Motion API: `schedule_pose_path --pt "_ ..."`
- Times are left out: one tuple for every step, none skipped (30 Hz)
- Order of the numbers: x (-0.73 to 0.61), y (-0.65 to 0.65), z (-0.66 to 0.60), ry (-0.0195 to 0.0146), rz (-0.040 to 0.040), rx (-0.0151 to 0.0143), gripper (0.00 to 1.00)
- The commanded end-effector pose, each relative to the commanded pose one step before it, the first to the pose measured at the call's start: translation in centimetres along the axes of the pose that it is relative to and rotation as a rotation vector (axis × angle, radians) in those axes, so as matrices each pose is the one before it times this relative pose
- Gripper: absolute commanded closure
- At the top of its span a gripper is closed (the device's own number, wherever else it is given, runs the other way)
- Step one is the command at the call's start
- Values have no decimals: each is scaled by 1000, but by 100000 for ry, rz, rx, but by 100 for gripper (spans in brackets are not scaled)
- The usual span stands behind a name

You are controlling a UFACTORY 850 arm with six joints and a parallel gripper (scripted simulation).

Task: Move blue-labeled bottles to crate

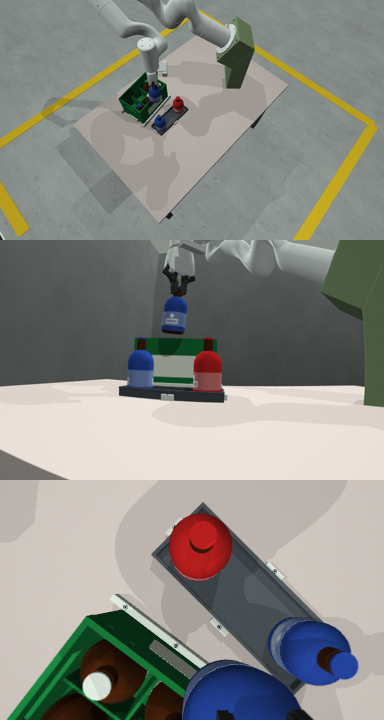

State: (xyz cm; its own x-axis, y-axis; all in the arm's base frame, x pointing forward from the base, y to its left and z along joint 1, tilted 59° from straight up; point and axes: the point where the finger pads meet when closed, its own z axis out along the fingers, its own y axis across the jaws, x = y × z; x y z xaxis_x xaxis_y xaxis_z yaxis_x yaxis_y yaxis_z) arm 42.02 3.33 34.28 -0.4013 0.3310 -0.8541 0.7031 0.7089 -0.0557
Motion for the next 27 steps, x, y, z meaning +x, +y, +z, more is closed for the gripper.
schedule_pose_path --pt "-1202 -814 -41 81 13 -115 100" --pt "0 0 0 0 0 0 100" --pt "0 0 0 0 0 0 100" --pt "-209 -151 0 1 0 0 100" --pt "-209 -153 0 -1 0 0 100" --pt "-209 -151 0 1 0 0 100" --pt "-209 -153 0 -1 0 0 100" --pt "-208 -151 0 1 0 0 100" --pt "-208 -152 0 -1 0 0 100" --pt "-208 -150 0 1 0 0 100" --pt "-207 -152 0 -1 0 0 100" --pt "-207 -150 0 1 0 0 100" --pt "-206 -151 0 -1 0 0 100" --pt "-206 -149 0 1 0 0 100" --pt "-205 -150 0 -1 0 0 100" --pt "-204 -148 0 1 0 0 100" --pt "-204 -149 0 -1 0 0 100" --pt "-203 -147 0 1 0 0 100" --pt "0 0 0 0 0 0 100" --pt "0 0 0 0 0 0 100" --pt "-202 -147 0 -1 0 0 100" --pt "-201 -146 0 1 0 0 100" --pt "-200 -146 0 -1 0 0 100" --pt "-198 -144 0 1 0 0 100" --pt "-197 -144 0 -1 0 0 100" --pt "-196 -142 0 1 0 0 100" --pt "-195 -142 0 -1 0 0 100"
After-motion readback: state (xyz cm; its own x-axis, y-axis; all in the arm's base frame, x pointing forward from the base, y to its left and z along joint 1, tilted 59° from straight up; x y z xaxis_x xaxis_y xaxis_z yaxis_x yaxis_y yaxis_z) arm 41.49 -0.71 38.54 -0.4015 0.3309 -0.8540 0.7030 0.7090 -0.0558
